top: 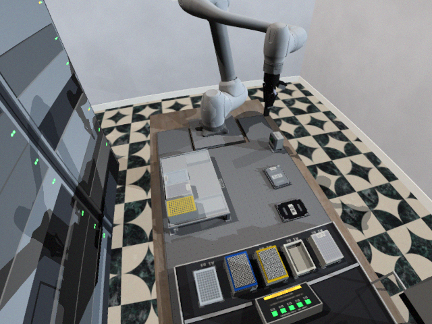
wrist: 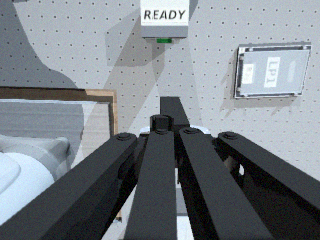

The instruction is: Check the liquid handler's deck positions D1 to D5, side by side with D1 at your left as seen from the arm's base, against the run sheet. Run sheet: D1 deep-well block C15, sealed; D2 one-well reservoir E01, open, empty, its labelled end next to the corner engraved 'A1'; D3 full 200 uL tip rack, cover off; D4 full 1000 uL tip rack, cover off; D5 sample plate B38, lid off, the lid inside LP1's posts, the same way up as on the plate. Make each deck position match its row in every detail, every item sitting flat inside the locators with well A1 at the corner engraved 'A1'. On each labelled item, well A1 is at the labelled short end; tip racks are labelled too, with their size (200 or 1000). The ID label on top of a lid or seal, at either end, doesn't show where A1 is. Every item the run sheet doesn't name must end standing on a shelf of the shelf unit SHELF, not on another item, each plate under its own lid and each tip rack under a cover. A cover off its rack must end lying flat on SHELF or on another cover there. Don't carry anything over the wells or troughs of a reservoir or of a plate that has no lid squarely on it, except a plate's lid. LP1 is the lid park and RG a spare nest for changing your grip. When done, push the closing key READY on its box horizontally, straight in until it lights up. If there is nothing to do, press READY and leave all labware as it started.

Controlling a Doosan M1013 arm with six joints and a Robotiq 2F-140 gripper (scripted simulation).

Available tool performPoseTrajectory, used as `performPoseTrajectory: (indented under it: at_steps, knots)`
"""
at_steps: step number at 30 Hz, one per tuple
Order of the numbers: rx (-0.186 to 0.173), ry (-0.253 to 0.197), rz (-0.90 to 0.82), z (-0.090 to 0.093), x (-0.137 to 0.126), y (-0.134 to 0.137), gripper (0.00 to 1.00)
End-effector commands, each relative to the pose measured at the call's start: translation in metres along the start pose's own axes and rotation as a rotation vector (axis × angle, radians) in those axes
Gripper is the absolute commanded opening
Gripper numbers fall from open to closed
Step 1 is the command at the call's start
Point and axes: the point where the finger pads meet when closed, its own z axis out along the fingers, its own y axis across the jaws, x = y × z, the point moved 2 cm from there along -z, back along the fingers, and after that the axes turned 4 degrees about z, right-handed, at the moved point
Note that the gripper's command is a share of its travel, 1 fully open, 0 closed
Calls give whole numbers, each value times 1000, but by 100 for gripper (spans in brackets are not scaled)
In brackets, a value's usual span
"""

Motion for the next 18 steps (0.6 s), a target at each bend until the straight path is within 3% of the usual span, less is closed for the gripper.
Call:
performPoseTrajectory:
  at_steps: [1, 18]
  knots:
    - [0, 1, 0, 6, 0, 0, 10]
    - [0, 1, 0, 31, 0, 0, 10]
